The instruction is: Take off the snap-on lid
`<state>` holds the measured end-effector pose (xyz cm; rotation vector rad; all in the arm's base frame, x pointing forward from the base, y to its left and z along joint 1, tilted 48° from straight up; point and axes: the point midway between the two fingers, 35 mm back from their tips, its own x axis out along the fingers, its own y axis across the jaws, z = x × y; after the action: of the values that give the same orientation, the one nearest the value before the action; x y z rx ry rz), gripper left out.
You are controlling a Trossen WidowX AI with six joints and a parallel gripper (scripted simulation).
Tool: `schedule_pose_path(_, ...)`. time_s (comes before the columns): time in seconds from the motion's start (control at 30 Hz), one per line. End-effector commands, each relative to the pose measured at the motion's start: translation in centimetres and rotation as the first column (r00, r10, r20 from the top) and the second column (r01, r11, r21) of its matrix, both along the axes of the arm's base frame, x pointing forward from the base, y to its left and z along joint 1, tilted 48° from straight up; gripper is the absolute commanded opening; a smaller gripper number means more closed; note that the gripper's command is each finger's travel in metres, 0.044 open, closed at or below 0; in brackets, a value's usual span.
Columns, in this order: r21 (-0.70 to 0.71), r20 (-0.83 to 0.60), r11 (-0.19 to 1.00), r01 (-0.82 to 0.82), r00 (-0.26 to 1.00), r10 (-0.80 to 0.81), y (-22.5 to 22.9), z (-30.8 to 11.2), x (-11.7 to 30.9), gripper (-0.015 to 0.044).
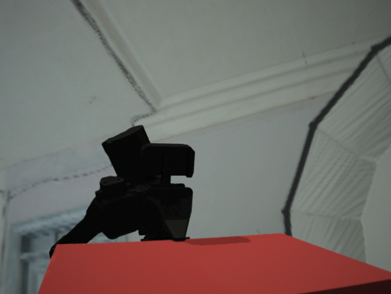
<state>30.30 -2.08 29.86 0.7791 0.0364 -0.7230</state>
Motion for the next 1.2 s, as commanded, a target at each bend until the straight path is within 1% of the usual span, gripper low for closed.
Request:
schedule_pose_path(0.0,0.006,0.013,1.000,-0.010,1.000,0.010,-0.3,1.0,-0.3,0.0000)
schedule_pose_path(0.97,0.004,0.014,1.000,-0.010,1.000,0.010,-4.1,5.1,-2.0,0.0000)
schedule_pose_path(1.17,0.004,0.015,1.000,-0.010,1.000,0.010,-4.2,5.0,-2.0,0.0000)
